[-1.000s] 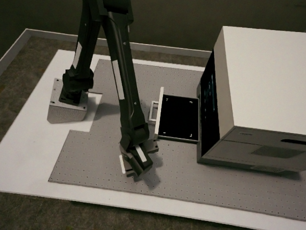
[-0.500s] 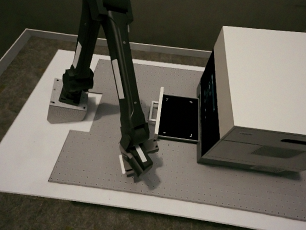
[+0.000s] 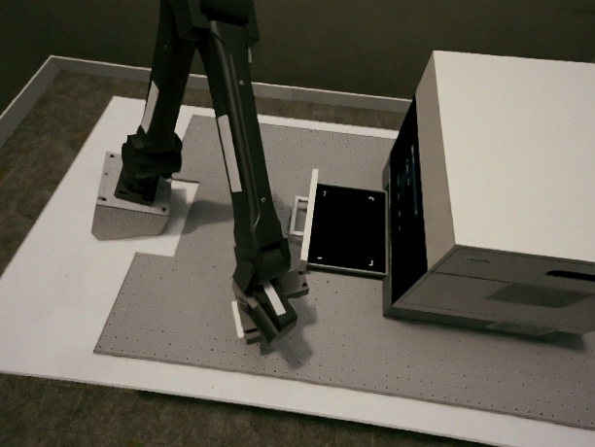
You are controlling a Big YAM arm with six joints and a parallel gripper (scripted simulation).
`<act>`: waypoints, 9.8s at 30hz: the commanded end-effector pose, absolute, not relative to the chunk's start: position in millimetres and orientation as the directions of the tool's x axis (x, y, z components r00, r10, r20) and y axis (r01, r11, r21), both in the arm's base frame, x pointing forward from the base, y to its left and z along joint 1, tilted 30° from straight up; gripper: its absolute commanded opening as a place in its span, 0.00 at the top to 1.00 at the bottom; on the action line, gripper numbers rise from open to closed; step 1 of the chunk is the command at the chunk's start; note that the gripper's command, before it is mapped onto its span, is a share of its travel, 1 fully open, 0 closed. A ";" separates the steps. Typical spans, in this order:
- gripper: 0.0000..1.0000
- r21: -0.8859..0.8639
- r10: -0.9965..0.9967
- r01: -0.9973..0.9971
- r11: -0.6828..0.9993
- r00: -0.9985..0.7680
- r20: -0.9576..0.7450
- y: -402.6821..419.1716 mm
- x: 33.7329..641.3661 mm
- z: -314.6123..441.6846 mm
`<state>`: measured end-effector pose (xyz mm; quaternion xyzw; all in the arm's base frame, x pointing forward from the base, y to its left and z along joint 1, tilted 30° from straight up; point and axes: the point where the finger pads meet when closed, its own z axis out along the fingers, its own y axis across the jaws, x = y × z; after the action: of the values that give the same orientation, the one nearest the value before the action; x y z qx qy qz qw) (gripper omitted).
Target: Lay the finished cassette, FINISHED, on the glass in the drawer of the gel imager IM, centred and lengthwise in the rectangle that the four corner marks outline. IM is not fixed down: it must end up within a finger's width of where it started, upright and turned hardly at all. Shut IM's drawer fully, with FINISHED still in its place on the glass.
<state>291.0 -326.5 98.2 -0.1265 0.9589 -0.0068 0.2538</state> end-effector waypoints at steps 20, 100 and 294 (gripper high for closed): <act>0.22 -0.138 -0.267 -0.229 0.964 -0.824 -0.499 -347.0 291.3 132.4; 0.22 -0.118 -0.262 -0.234 0.965 -0.830 -0.493 -347.4 266.8 169.5; 0.22 -0.519 -0.985 -0.838 0.168 -0.121 -0.124 -80.2 439.9 256.0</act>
<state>415.0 -79.6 227.6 -0.6265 0.7393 -0.1381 0.2046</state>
